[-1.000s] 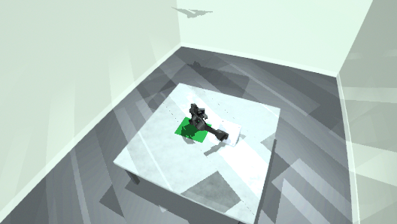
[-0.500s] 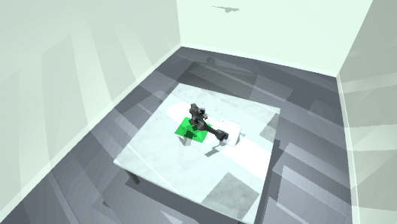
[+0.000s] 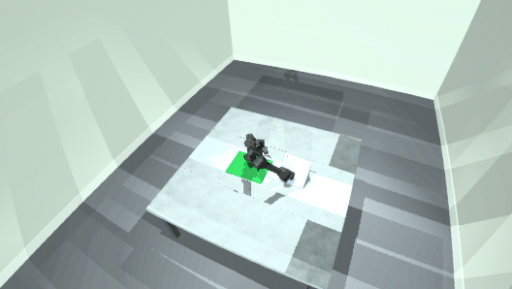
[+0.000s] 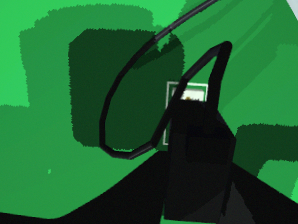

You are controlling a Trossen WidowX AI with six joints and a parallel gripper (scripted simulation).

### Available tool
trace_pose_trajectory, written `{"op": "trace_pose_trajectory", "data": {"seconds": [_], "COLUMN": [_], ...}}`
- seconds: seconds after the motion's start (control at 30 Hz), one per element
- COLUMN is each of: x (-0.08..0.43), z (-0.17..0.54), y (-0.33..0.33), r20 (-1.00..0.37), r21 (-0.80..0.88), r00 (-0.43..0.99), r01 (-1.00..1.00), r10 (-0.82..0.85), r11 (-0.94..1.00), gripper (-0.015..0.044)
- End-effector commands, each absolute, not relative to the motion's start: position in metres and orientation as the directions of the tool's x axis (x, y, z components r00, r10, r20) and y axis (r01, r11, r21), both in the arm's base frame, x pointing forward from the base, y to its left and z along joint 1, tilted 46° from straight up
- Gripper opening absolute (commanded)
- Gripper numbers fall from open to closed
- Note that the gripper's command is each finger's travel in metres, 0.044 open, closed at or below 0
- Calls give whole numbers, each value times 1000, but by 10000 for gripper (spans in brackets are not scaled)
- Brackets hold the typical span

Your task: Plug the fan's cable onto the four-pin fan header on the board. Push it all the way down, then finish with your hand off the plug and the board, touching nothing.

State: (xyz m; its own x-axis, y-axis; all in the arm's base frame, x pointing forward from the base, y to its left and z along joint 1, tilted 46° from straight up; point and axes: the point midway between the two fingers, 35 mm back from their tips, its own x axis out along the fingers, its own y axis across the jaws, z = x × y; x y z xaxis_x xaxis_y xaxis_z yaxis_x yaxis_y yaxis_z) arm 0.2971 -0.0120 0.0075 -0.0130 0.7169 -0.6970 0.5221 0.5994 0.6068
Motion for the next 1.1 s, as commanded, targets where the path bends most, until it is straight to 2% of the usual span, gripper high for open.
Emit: {"op": "trace_pose_trajectory", "data": {"seconds": [0.0,1.07], "x": [296,299], "z": [8,10], "y": [-12,-15], "r20": [-695,-695], "r21": [606,612], "r00": [-13,-13], "r01": [528,513], "r10": [719,719], "r11": [595,601], "gripper": [0,0]}}
